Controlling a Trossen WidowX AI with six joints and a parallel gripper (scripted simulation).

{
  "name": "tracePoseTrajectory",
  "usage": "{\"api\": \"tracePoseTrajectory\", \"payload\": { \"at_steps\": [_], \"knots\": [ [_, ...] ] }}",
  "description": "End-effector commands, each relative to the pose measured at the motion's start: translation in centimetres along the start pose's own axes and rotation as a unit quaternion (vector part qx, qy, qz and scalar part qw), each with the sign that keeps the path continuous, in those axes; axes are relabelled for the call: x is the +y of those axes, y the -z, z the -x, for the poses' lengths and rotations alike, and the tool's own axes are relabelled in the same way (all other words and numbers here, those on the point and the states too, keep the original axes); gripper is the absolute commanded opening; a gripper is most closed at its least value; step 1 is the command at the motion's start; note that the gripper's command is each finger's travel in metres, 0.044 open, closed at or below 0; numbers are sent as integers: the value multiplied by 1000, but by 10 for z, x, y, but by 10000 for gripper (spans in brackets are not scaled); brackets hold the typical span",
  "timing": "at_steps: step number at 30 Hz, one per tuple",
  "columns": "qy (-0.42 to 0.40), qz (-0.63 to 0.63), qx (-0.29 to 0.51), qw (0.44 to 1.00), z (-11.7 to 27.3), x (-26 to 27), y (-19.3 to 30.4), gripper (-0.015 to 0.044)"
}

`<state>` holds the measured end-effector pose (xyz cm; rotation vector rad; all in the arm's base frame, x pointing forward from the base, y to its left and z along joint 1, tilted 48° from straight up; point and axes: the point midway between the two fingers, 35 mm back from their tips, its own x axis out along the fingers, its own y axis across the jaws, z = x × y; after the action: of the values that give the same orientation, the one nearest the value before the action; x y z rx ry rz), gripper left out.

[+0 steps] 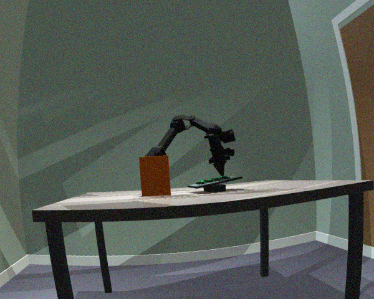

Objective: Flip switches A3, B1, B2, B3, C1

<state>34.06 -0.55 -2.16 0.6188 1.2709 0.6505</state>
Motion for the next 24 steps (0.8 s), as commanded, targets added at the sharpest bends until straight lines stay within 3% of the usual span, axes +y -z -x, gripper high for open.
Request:
{"api": "tracePoseTrajectory", "payload": {
  "at_steps": [1, 24],
  "knots": [
    [-2, -4, 0, 1000, -1, 0, 0, 0],
    [-2, -4, 0, 1000, -3, 0, 0, 0]
  ]
}}
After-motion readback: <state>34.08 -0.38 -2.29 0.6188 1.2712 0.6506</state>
